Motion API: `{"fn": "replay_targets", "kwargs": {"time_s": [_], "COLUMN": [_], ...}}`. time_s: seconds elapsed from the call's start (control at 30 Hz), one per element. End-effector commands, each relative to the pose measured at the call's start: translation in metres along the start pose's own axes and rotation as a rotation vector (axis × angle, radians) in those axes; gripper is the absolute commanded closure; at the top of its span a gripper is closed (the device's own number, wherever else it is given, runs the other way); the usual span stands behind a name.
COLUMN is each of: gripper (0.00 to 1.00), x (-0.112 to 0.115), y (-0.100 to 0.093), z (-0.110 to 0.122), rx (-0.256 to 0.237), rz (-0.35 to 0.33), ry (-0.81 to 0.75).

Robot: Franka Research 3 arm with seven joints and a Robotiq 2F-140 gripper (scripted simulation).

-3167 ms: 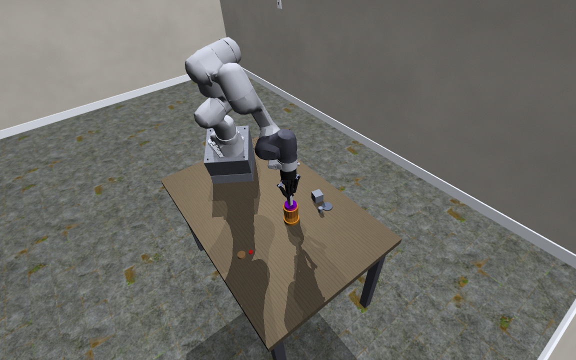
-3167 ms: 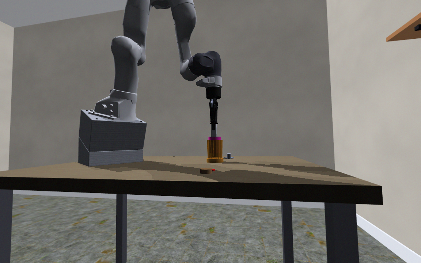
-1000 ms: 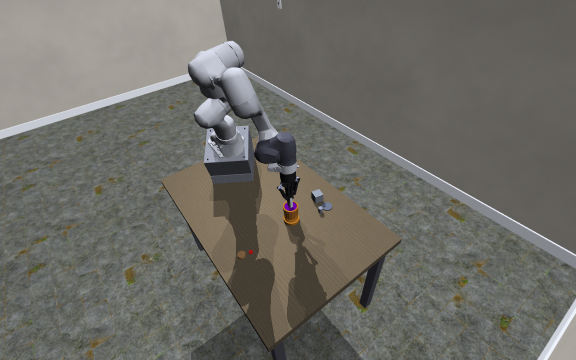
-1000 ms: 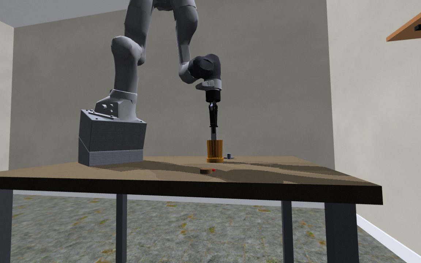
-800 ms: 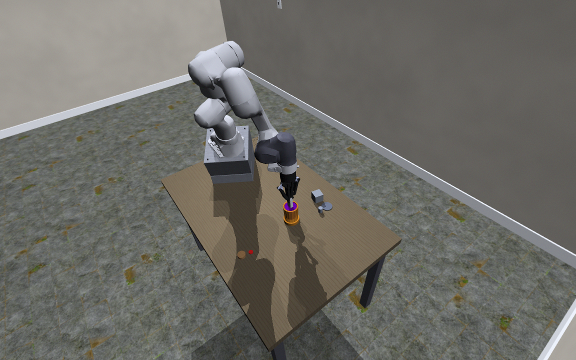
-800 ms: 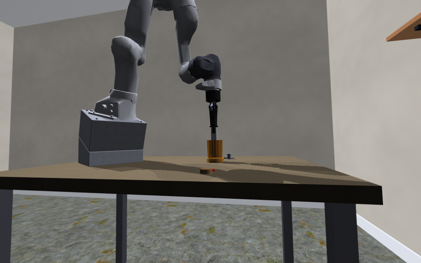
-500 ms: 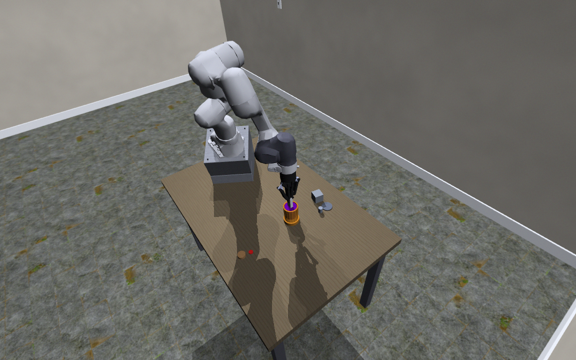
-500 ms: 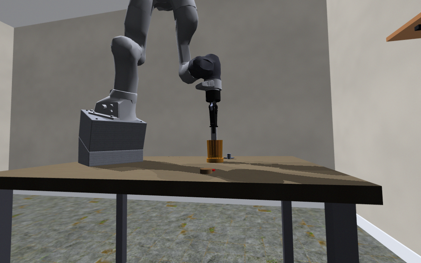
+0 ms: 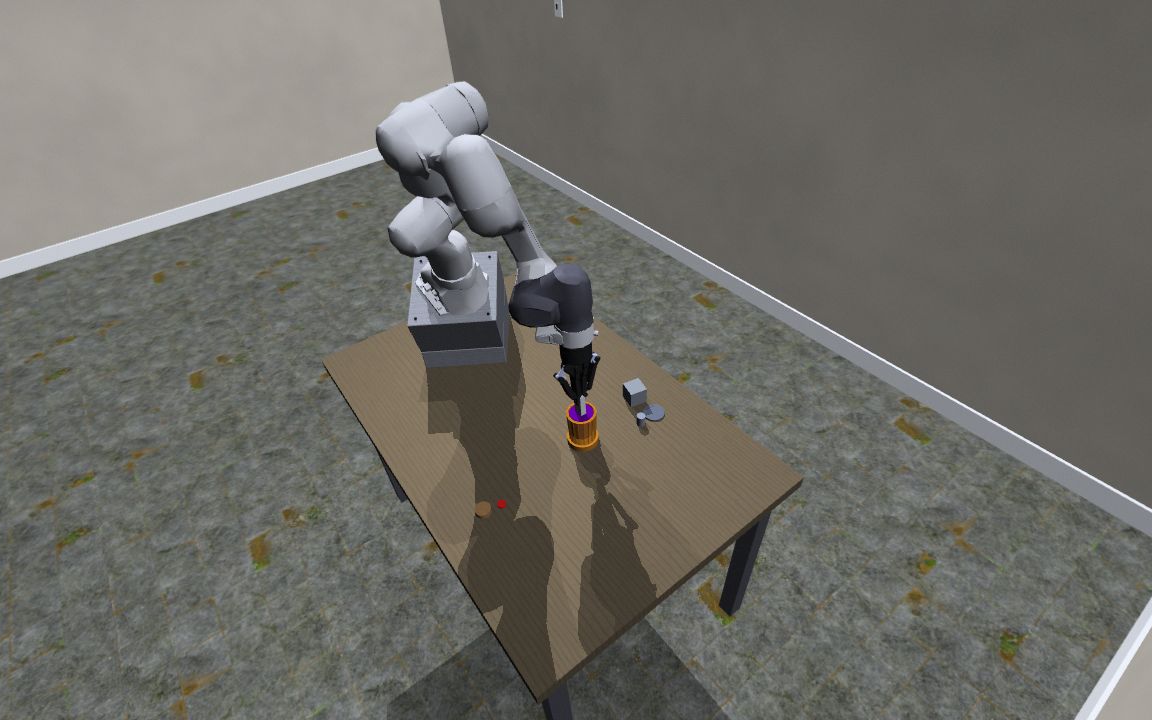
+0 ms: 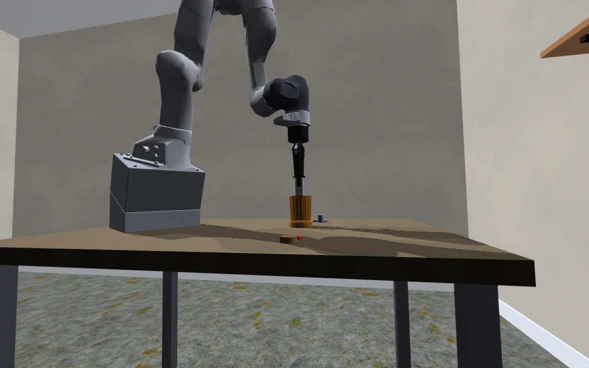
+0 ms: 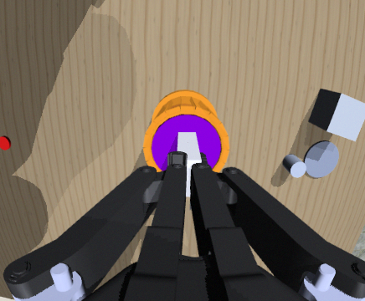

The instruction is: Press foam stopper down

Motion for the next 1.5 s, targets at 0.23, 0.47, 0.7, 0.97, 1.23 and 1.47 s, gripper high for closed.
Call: {"fn": "replay_targets", "kwargs": {"time_s": [0.23,0.47,0.7,0.97,1.23,1.47], "gripper": [1.0,1.0,1.0,1.0,1.0,1.0], "x": [0.0,0.002,0.004,0.004,0.004,0.004], "y": [-0.013,-0.034,-0.047,-0.048,-0.048,-0.048], "z": [-0.001,0.0,0.0,0.0,0.0,0.0], "rx": [-0.002,-0.002,-0.002,-0.002,-0.002,-0.002], "rz": [0.006,0.006,0.006,0.006,0.006,0.006], "ry": [0.003,0.003,0.003,0.003,0.003,0.003]}}
Point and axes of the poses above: the point where the finger pads meet when closed, its own y axis out along the fingers, its own z axis across the jaws, x = y × z, the point moved 10 cm from there along -y, back along the fingers, and after that the axes turned 15 degrees about -y, right-handed, at the moved point
